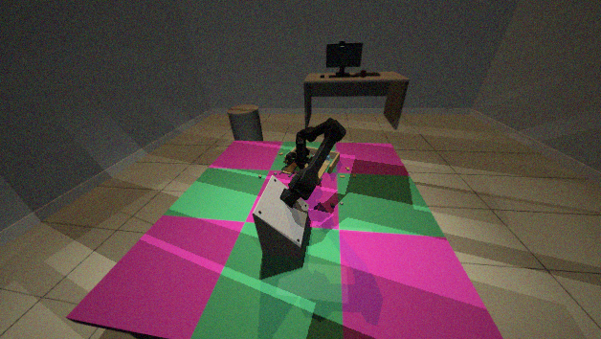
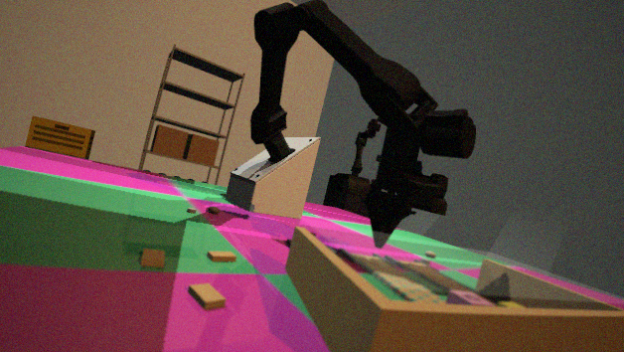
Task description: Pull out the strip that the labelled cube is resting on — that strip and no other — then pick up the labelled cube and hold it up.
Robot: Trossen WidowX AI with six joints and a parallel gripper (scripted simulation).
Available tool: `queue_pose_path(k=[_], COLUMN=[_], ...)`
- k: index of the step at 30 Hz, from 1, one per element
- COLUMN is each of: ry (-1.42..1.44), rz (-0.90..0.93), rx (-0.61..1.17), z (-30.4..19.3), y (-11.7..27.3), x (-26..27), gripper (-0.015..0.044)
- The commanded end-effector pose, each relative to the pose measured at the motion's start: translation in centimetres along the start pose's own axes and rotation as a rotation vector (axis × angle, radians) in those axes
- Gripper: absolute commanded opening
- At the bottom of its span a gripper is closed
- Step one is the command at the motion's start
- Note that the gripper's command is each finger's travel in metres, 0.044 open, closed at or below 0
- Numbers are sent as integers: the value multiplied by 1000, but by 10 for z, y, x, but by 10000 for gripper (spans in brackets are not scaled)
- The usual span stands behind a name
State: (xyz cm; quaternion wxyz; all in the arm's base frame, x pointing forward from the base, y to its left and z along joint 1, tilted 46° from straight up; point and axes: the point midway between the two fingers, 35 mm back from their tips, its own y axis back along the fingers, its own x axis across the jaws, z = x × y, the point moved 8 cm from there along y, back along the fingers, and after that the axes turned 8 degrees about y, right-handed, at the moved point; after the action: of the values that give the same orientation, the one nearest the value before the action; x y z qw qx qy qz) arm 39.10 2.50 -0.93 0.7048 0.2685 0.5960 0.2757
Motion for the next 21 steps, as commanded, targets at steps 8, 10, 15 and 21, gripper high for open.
queue_pose_path(k=[8,10,15,21], ry=[12,12,12,12], rz=[-8,-8,-8,-8], rx=[6,6,6,6], z=[-5,-5,-5,-5], y=[-20,-23,-24,-24], x=[0,0,0,0], gripper=[0,0,0,0])
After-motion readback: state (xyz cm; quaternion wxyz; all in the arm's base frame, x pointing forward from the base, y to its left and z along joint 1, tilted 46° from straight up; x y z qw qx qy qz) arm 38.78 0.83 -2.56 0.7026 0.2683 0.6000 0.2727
